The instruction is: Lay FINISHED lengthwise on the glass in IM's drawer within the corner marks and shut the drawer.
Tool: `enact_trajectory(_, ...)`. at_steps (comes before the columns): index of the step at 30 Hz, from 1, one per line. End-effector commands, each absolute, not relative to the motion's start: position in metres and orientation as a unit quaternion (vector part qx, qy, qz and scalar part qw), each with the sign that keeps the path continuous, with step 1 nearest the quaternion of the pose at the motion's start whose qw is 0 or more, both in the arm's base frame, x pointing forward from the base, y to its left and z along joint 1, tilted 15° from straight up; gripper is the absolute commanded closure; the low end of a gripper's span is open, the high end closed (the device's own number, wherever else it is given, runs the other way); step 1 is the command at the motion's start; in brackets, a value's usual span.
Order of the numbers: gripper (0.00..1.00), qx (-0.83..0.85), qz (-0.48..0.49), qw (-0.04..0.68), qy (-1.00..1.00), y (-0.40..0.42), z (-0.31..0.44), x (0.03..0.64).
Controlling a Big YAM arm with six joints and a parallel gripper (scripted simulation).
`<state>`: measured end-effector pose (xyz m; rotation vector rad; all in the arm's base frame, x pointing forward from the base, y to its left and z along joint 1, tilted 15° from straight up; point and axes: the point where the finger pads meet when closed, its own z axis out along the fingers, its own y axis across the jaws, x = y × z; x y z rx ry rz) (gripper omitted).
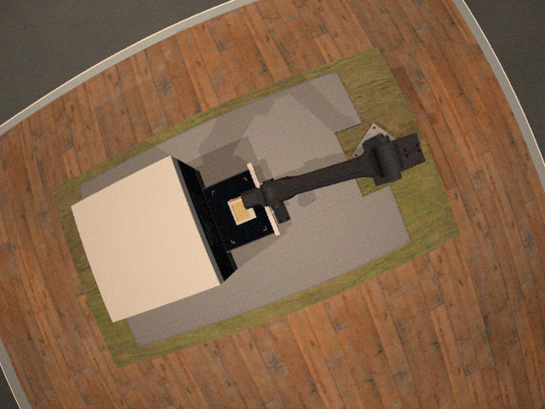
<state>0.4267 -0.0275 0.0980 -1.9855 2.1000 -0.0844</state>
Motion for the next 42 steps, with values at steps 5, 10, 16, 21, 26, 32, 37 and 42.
enact_trajectory(5,0.93,-0.680,-0.041,0.134,0.719,-0.029,0.109,0.437)
enact_trajectory(10,0.93,-0.680,-0.041,0.134,0.719,-0.029,0.109,0.437)
enact_trajectory(16,0.93,-0.675,-0.054,0.148,0.720,-0.026,0.107,0.432)
enact_trajectory(21,0.93,-0.671,-0.070,0.164,0.720,-0.028,0.105,0.448)
enact_trajectory(26,0.93,-0.671,-0.078,0.172,0.717,-0.029,0.116,0.461)
enact_trajectory(32,0.93,-0.673,-0.078,0.172,0.716,-0.028,0.117,0.469)
enact_trajectory(37,0.93,-0.673,-0.078,0.171,0.715,-0.028,0.119,0.476)
enact_trajectory(42,0.93,-0.672,-0.079,0.171,0.716,-0.029,0.120,0.480)
